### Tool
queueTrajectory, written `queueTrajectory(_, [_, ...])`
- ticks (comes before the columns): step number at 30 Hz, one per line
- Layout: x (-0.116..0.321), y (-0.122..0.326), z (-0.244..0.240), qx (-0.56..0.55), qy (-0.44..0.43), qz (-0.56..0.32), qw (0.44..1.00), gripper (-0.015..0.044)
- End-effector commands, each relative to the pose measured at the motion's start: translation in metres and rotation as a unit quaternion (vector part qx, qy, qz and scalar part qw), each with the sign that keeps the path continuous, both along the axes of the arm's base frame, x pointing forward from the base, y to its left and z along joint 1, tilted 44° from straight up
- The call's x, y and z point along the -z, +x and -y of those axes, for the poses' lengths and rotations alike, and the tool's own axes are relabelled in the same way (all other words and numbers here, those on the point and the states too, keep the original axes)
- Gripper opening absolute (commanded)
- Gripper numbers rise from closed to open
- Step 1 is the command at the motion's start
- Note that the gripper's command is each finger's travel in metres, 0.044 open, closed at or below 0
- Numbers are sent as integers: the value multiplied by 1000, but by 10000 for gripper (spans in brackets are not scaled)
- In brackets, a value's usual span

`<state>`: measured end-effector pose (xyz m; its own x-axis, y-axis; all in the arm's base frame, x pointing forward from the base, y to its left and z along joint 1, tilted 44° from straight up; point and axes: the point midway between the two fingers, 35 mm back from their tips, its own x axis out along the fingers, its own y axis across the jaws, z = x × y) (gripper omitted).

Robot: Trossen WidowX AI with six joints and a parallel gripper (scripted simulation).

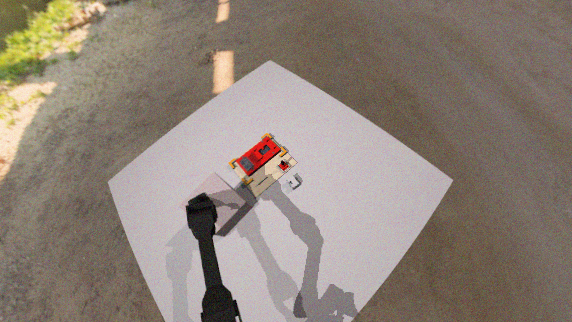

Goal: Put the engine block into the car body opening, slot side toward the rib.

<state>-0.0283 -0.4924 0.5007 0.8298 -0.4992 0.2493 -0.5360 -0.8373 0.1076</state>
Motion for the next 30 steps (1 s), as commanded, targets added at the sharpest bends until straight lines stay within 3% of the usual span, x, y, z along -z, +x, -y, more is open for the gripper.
queueTrajectory(1, [0, 0, 0, 0, 0, 0, 1000, 426])
queueTrajectory(6, [-1, 14, 3, -12, 18, 18, 1000, 440])
queueTrajectory(19, [-2, 98, 13, -82, 140, 116, 980, 440])
queueTrajectory(30, [8, 166, 19, -126, 281, 206, 929, 440])
